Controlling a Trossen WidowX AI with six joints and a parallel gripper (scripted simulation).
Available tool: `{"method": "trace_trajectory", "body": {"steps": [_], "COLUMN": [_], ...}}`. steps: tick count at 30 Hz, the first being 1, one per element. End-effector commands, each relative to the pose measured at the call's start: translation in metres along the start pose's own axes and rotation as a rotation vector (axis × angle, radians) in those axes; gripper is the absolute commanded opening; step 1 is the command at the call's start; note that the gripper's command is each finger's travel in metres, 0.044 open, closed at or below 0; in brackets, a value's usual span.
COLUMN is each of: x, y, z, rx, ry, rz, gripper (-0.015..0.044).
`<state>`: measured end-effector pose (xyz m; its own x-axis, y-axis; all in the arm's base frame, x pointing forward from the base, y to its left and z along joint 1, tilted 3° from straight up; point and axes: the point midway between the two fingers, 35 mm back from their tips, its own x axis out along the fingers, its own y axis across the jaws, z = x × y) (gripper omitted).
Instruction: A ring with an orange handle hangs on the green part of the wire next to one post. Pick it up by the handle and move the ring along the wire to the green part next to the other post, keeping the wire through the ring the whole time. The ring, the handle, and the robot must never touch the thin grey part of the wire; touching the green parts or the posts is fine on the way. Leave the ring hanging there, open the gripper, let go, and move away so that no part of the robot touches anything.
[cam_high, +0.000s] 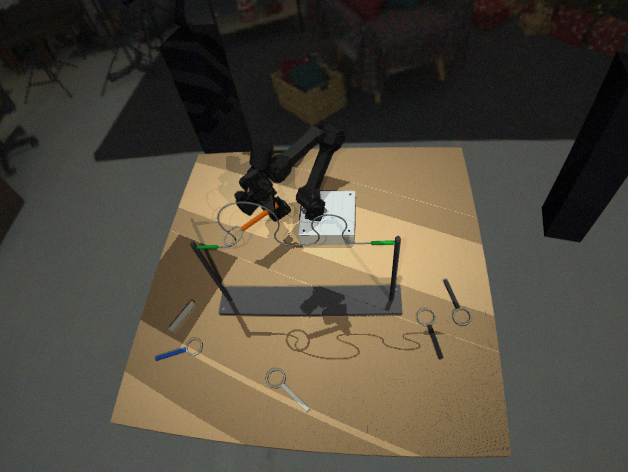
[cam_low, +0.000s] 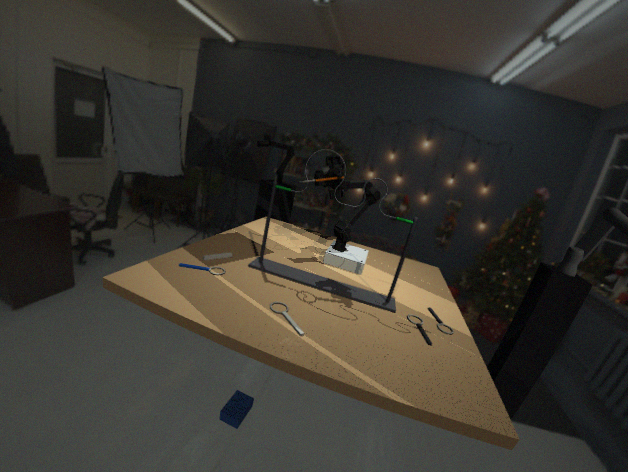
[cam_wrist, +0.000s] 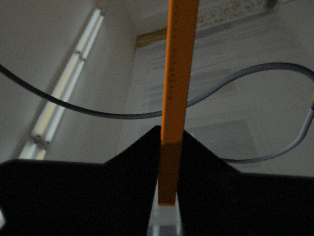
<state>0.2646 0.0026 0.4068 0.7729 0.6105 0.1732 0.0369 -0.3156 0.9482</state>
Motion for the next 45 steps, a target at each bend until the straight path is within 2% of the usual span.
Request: {"method": "trace_trajectory", "body": {"steps": [1, 16, 45], "x": [0.0, -0.002, -0.002], "y": [0.012, 0.032, 0.027], "z": [0.0, 0.003, 0.004], "rx": [0.036, 0.084, -0.165], "ry": [-0.006, -0.004, -0.011], "rz": [0.025, 0.04, -0.089], "gripper": [-0.015, -0.015, -0.015]}}
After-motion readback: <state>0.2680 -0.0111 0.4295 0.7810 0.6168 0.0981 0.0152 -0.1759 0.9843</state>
